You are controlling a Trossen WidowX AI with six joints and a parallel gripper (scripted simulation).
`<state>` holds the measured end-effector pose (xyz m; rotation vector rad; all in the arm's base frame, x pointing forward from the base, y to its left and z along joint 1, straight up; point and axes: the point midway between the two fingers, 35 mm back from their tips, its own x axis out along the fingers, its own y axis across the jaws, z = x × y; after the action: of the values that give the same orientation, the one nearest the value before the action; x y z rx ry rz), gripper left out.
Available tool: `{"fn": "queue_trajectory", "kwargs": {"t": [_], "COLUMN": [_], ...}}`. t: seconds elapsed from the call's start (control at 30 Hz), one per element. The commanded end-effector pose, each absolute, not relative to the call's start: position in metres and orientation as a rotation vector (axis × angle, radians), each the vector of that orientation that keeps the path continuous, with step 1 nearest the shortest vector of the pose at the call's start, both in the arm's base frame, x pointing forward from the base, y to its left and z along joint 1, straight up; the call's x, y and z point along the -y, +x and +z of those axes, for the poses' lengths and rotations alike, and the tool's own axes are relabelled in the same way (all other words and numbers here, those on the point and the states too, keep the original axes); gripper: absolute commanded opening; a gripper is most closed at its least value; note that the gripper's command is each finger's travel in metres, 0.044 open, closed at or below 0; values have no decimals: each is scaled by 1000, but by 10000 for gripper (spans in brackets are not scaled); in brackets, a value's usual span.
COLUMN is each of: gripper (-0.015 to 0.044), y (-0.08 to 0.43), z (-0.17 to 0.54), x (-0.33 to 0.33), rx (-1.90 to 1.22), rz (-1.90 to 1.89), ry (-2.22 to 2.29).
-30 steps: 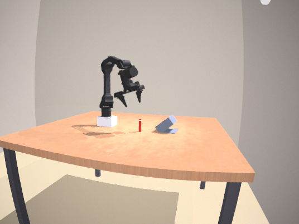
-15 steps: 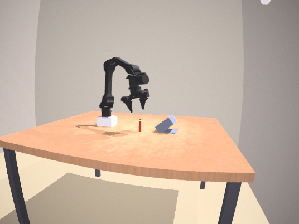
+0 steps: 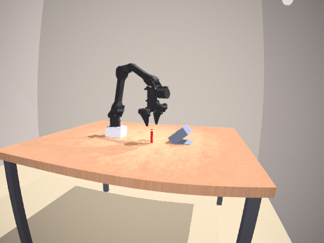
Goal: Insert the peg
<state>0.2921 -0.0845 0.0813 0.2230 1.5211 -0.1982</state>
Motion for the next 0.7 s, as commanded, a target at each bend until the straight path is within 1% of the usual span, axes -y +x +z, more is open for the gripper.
{"fn": "queue_trajectory", "kwargs": {"t": [0.0, 0.67], "gripper": [440, 440], "y": [293, 295], "z": [78, 48], "x": [84, 84], "rx": [-1532, -1532], "rz": [-192, -192], "ry": [198, 198]}}
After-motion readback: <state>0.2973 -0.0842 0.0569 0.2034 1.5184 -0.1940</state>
